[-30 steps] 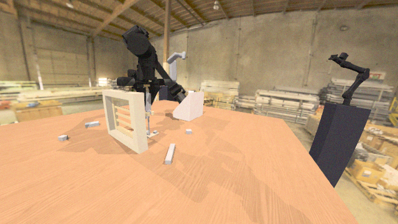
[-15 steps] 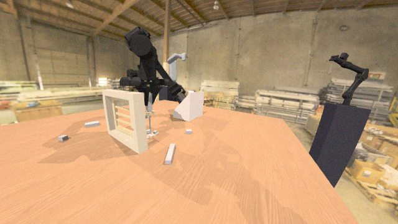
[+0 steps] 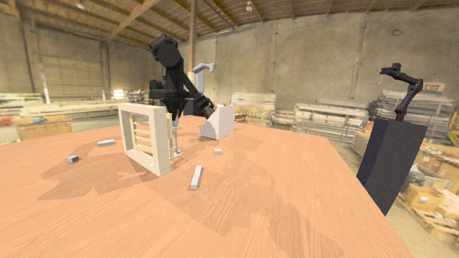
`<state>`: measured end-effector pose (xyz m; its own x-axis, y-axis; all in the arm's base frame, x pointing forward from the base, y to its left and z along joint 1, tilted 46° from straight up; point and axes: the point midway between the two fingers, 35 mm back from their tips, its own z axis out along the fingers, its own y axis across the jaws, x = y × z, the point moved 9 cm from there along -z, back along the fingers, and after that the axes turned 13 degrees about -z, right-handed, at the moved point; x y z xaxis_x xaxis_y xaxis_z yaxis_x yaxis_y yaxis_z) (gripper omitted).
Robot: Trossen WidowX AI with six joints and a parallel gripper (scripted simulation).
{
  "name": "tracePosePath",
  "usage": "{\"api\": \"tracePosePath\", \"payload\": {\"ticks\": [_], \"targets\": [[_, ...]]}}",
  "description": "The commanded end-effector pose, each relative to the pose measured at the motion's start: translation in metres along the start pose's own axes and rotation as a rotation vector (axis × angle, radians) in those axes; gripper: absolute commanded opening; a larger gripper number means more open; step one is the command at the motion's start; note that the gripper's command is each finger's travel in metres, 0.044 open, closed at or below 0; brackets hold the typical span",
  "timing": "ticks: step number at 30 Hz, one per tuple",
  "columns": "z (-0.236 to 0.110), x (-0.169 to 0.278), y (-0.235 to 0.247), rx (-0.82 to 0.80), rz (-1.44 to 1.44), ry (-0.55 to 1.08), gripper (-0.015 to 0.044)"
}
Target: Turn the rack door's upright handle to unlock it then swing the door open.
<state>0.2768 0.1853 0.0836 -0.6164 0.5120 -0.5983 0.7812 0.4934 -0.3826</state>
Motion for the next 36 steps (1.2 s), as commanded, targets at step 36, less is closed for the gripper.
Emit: {"api": "tracePosePath", "payload": {"ticks": [36], "targets": [[0.001, -0.027, -0.092, 0.005, -0.673, -0.005, 0.0008]]}}
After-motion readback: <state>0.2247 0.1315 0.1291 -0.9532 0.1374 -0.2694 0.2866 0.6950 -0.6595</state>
